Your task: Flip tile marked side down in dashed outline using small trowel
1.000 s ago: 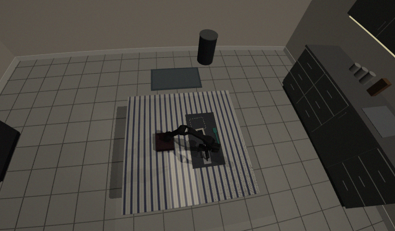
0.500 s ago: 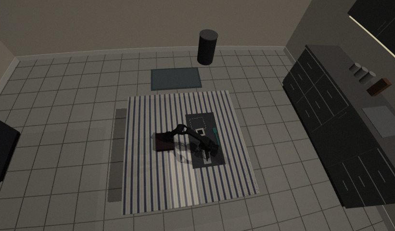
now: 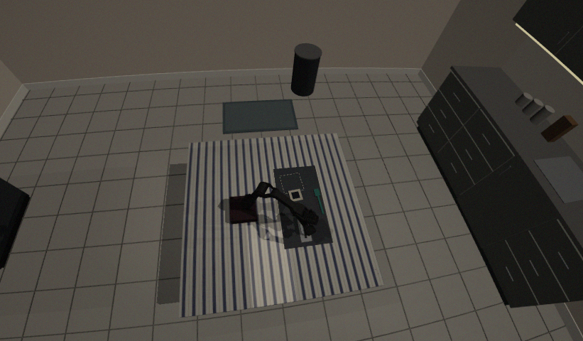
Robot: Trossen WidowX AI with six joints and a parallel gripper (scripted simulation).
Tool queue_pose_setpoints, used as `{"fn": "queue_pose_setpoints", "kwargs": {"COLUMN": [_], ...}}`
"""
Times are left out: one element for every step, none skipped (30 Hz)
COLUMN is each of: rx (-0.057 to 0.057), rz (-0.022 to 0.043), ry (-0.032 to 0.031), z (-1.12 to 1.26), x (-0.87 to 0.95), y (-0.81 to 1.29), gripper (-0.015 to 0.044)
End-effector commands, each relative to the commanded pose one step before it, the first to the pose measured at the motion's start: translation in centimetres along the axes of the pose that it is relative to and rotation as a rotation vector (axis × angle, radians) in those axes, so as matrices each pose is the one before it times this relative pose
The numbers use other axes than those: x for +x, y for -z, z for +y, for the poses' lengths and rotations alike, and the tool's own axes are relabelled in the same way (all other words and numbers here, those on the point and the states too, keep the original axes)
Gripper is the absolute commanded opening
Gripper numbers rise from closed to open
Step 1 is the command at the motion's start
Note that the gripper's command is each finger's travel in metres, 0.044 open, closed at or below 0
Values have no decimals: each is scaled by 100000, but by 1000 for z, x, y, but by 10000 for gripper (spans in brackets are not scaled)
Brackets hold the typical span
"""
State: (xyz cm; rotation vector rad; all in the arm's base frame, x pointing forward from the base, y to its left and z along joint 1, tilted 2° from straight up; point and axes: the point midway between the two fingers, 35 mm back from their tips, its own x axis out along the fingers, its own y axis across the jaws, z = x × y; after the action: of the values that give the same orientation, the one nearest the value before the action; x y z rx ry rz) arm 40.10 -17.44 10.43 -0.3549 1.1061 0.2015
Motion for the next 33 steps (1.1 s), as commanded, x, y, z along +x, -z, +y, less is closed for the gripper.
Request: {"fn": "queue_pose_setpoints", "kwargs": {"rx": [12181,3070,3066,3061,3229,3246,3242,3238,3233,3229,3225,3220,3216,3212,3243,3250,3247,3243,3239,3236,3232,3228,3225,3231,3281,3280,3276,3272,3267,3263,3259,3254,3250], "rz": [-3094,-847,-855,-861,-835,-843,-845,-845,-845,-844,-842,-840,-836,-832,-777,-767,-753,-738,-723,-706,-689,-671,-652,-639,-678,-660,-622,-600,-580,-559,-537,-515,-493], "ry": [740,301,277,252,113,88,62,36,10,-17,-43,-69,-95,-120,-333,-361,-387,-412,-437,-461,-485,-508,-531,-543,-514,-536,-550,-569,-587,-606,-623,-639,-655], "z": [52,-20,-20,-21,18,17,16,14,13,12,10,9,7,5,94,93,91,89,86,84,81,78,75,63,-7,-9,-7,-9,-12,-15,-18,-22,-25], "x": [134,11,8,6,28,25,23,21,18,16,13,10,8,5,0,-2,-4,-5,-7,-9,-11,-13,-15,-12,11,8,11,9,6,3,0,-3,-7], "y": [430,70,71,71,77,80,82,84,86,87,89,91,93,95,77,82,87,91,96,100,104,108,112,115,106,107,111,113,114,116,117,118,119], "gripper": [300,300,300,300,300,300,300,300,300,300,300,300,300,300,300,300,300,300,300,300,300,300,300,300,300,300,300,300,300,300,300,300,300]}}
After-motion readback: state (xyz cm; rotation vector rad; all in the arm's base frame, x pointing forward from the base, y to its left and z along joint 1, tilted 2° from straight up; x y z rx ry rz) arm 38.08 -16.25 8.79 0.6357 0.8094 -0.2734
